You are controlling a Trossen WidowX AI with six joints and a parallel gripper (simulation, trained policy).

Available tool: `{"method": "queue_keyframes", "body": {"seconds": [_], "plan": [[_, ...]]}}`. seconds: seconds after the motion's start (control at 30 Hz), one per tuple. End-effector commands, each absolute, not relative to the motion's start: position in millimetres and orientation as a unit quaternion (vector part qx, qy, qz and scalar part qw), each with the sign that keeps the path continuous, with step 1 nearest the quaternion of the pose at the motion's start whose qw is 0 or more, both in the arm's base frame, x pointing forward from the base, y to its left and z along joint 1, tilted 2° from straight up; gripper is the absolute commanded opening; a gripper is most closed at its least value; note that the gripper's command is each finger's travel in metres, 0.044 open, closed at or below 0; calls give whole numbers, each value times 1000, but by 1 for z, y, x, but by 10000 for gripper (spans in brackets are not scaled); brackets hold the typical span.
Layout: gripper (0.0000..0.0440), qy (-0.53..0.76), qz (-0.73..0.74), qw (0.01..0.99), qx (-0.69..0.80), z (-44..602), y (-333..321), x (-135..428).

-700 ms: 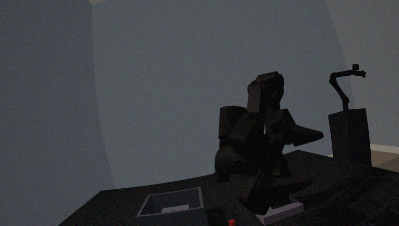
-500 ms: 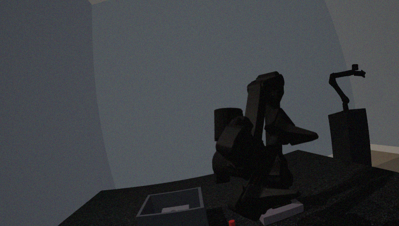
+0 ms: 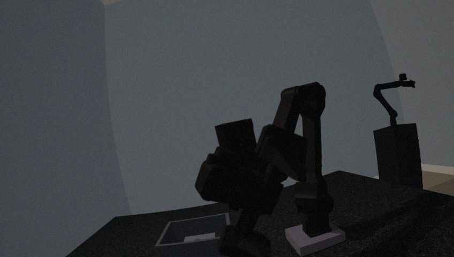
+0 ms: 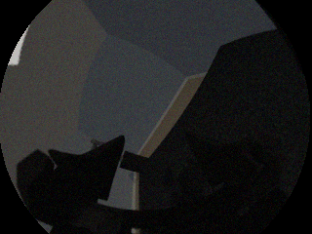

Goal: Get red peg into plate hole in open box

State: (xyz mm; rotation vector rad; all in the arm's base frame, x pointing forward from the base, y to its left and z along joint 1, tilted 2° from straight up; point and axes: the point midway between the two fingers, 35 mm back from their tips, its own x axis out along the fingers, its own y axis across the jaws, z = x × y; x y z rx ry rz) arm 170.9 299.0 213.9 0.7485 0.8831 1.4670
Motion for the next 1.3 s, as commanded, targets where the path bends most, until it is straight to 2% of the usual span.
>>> {"method": "queue_keyframes", "body": {"seconds": [0.0, 0.63, 1.27], "plan": [[440, 391, 593, 618, 338, 215, 297, 185], [440, 517, 305, 697, 391, 175, 257, 235], [440, 644, 6, 673, 364, 139, 193, 199]]}}
